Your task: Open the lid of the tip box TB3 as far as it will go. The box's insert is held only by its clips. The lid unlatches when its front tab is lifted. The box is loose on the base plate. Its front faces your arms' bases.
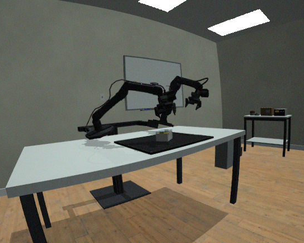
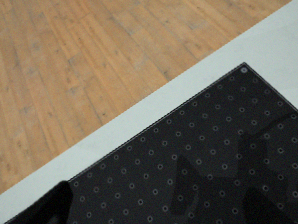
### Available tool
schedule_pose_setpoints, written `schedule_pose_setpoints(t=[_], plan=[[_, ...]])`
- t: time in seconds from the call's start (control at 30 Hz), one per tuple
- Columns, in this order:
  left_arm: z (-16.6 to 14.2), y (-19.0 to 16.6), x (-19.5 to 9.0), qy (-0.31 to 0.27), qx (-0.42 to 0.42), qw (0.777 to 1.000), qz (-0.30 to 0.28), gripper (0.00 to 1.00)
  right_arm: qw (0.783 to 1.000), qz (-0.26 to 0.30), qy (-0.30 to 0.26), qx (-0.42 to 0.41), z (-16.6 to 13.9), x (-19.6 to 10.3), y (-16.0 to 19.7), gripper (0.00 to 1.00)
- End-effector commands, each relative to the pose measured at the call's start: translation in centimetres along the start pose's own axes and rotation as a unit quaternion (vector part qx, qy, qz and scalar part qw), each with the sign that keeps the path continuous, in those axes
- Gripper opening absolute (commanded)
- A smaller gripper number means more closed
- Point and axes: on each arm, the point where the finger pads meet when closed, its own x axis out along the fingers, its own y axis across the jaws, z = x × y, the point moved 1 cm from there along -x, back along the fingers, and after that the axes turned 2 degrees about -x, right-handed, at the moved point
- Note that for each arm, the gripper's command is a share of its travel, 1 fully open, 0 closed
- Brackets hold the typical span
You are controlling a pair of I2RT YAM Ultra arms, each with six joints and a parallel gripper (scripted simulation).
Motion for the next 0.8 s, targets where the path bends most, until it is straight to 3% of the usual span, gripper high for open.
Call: schedule_pose_setpoints(t=[0.0,0.57,0.77], plan=[[0.2,0.0,-0.2,-0.001,0.003,1.0,0.003,1.0,1.0,0.006,-0.002,0.01,0.9,-0.6,0.2,1.0],[0.2,0.0,-0.2,-0.001,0.003,1.0,0.003,1.0,1.0,0.006,-0.002,0.01,0.9,-0.6,0.2,1.0],[0.7,3.1,1.5,-0.015,0.009,0.999,0.05,1.0,0.999,0.037,0.005,0.011,0.8,-1.2,1.4,1.0]])
